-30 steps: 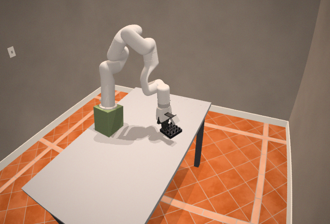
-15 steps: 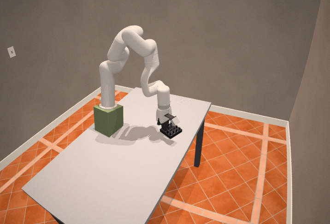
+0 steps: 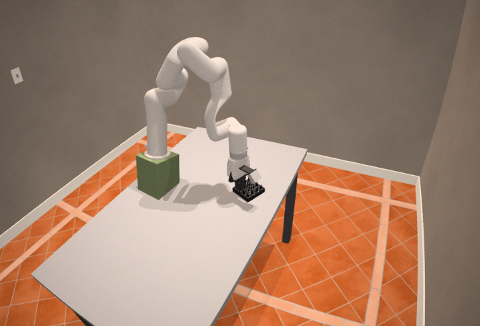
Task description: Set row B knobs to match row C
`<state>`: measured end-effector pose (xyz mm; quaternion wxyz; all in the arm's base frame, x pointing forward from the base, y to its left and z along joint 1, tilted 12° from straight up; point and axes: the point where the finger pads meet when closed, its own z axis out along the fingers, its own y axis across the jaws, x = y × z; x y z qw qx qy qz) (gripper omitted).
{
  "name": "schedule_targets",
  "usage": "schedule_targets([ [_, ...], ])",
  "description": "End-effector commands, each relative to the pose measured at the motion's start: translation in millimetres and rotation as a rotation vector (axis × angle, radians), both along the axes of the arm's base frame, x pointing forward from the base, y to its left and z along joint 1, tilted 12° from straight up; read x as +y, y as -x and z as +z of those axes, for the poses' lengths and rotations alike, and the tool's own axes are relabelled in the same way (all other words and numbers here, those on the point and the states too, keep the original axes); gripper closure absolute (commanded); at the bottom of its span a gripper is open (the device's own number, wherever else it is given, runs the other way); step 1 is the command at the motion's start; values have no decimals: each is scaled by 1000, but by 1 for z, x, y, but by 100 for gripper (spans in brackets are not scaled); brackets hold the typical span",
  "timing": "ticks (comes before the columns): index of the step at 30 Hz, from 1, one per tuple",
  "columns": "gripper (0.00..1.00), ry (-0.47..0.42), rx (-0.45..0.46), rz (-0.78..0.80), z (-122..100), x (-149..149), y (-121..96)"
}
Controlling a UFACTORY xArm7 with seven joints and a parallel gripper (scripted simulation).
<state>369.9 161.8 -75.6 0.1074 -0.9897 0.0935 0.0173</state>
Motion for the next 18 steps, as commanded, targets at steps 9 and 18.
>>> schedule_targets([
  [9,81,0,-3,-1,1,0,-1],
  [18,81,0,-3,-1,1,0,-1],
])
